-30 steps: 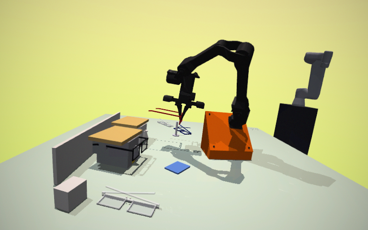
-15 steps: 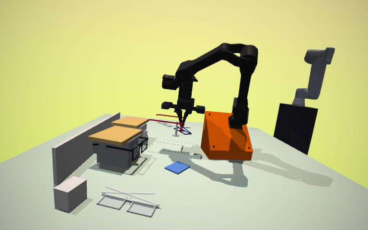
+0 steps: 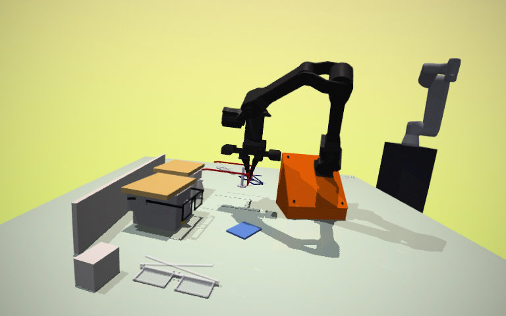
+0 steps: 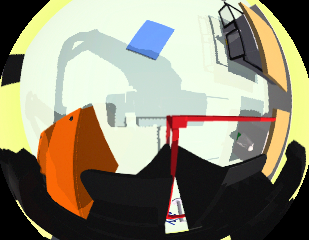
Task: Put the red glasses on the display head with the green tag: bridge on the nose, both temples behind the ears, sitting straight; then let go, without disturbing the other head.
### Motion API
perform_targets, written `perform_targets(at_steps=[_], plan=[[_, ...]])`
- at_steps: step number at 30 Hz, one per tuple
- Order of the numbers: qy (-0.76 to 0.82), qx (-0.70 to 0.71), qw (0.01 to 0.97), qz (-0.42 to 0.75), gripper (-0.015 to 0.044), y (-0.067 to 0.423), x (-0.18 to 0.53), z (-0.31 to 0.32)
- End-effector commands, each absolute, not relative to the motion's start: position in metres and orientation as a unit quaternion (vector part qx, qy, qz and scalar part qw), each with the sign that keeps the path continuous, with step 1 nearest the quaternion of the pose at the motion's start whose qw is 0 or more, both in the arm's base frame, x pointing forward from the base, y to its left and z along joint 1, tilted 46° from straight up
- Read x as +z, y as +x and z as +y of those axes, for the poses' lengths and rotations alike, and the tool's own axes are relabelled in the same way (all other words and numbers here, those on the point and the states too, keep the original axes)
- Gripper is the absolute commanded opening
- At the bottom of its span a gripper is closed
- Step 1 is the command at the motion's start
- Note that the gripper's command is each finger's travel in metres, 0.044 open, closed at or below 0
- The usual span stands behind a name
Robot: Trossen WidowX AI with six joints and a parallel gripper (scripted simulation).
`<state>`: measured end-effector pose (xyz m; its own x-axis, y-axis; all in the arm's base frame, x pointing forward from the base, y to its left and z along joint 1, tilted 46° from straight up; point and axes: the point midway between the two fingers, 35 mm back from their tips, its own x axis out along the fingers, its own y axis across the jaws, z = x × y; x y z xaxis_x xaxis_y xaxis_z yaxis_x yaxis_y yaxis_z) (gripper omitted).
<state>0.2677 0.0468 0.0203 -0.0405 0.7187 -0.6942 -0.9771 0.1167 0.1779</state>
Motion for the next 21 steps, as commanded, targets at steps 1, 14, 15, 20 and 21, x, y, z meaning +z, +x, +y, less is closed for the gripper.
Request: perform_targets(at_steps=[1,14,15,20,21], plan=[[-0.184,0.638,0.666,0.340,0.0000,0.265,0.017,0.051],[-0.184,0.639,0.666,0.340,0.0000,0.265,0.008,0.060],[-0.184,0.639,0.666,0.340,0.0000,0.265,0.007,0.061],[-0.184,0.639,0.666,0.340,0.0000,0.265,0.004,0.064],[-0.184,0.639,0.666,0.339,0.0000,0.265,0.003,0.065]])
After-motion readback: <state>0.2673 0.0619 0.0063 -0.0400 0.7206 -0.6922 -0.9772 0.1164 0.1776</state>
